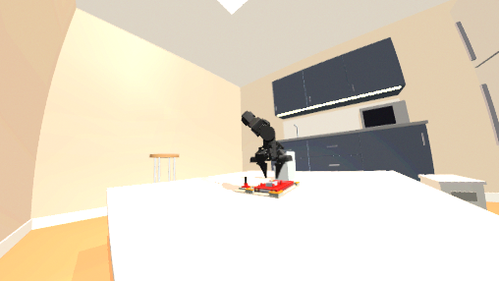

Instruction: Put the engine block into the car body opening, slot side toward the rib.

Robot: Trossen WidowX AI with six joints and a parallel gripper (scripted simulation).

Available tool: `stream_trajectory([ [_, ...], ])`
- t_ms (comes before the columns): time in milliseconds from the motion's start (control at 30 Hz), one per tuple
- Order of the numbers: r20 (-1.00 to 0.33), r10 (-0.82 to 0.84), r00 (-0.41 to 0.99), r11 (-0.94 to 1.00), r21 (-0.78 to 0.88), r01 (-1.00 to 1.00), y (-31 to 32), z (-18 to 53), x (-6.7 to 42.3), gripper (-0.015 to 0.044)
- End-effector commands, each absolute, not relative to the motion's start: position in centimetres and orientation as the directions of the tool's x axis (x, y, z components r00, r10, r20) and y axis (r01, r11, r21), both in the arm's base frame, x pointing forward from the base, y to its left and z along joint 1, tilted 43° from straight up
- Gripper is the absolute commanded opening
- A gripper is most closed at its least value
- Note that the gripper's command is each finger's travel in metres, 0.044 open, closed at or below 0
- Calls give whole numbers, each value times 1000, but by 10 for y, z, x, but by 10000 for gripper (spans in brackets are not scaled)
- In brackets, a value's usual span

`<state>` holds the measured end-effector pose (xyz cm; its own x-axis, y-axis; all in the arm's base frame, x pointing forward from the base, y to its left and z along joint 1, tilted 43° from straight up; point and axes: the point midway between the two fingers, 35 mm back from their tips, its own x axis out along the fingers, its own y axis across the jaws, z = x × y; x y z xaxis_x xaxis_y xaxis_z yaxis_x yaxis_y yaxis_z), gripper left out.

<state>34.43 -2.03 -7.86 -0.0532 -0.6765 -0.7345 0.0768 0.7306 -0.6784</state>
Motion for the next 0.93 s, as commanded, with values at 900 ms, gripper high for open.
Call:
stream_trajectory([
  [900,-736,-674,-55,732,-676,81,-20,-78,344,79],
])
